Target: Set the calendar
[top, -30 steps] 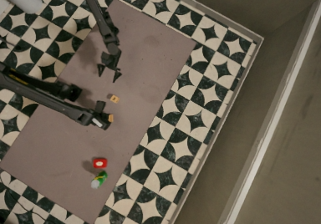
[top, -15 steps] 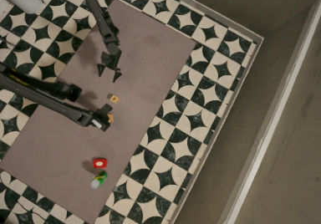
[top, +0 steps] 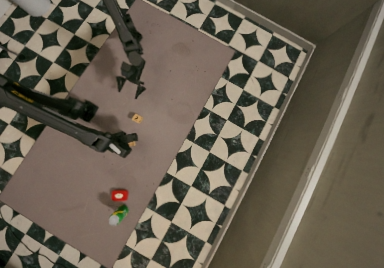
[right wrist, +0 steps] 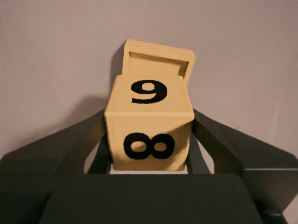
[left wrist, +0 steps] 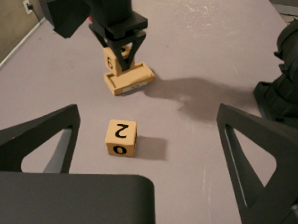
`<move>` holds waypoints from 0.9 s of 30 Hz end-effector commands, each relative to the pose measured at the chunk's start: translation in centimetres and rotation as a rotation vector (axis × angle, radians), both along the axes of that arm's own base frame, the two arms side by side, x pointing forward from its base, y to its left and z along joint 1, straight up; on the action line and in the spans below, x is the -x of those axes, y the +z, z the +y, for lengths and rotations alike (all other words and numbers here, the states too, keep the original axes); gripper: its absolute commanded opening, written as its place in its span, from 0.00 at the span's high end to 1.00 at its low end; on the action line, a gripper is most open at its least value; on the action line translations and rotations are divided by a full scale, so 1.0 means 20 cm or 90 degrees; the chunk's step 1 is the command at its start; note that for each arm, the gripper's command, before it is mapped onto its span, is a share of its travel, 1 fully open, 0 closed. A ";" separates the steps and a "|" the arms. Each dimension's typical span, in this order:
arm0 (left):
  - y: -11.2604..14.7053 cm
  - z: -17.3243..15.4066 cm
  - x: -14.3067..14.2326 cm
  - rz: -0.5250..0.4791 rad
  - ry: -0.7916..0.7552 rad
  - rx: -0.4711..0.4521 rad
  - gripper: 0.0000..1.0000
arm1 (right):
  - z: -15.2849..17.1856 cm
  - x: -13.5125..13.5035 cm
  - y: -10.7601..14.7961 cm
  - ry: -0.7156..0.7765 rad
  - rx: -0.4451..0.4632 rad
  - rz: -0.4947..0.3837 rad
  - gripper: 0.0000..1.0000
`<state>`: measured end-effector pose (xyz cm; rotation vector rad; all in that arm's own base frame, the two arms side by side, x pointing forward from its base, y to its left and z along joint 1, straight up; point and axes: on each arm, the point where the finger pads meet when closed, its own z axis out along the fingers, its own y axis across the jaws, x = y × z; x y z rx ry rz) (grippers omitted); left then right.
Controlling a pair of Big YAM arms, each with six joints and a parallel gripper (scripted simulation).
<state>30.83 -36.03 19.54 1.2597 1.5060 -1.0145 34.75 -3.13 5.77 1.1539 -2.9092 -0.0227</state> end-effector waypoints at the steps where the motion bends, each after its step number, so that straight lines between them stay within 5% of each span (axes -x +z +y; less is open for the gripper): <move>1: 0.12 -0.04 -0.05 -0.034 -0.004 0.017 0.00 | -0.03 -0.04 0.05 -0.108 0.004 -0.029 0.60; 7: 0.12 -0.04 -0.05 -0.034 -0.004 0.017 0.00 | -0.02 -0.03 0.04 -0.098 0.002 -0.028 0.60; 17: 0.12 -0.04 -0.05 -0.034 -0.004 0.017 0.00 | -0.15 0.22 0.02 -0.078 0.000 -0.003 0.60; 22: 0.12 -0.04 -0.05 -0.034 -0.004 0.017 0.00 | -0.19 0.20 0.06 -0.102 0.004 -0.024 0.60; 27: 0.12 -0.04 -0.05 -0.034 -0.004 0.017 0.00 | -0.16 0.24 -0.07 -0.095 0.000 0.002 0.60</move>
